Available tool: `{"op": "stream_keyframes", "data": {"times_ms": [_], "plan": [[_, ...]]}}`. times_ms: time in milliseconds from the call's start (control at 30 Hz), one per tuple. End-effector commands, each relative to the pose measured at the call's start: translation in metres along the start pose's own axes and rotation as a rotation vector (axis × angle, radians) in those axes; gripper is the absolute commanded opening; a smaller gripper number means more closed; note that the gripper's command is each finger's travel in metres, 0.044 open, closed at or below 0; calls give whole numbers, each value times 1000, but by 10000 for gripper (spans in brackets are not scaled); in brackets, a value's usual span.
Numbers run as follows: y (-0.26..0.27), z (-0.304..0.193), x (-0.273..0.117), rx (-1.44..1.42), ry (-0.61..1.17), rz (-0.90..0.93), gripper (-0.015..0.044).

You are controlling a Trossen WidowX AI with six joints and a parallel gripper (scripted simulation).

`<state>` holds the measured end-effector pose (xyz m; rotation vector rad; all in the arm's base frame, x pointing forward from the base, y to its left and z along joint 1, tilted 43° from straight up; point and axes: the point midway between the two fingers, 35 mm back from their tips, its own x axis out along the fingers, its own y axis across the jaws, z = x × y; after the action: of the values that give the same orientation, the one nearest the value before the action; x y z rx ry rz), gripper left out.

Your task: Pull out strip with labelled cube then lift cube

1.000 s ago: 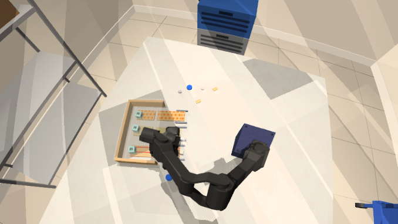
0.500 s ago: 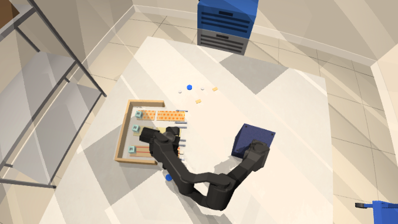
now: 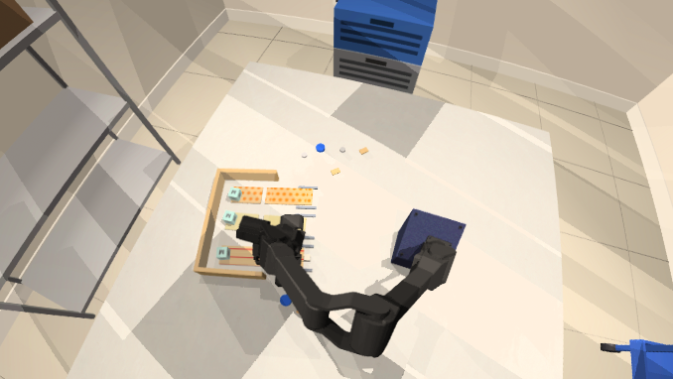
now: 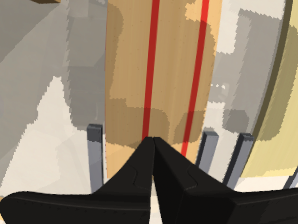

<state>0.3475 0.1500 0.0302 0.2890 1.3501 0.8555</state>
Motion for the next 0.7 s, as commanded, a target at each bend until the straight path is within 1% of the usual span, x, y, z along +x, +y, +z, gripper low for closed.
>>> {"op": "stream_keyframes", "data": {"times_ms": [0, 667], "plan": [[0, -9, 2, 5, 10, -1, 0], [1, -40, 3, 6, 12, -1, 0]]}}
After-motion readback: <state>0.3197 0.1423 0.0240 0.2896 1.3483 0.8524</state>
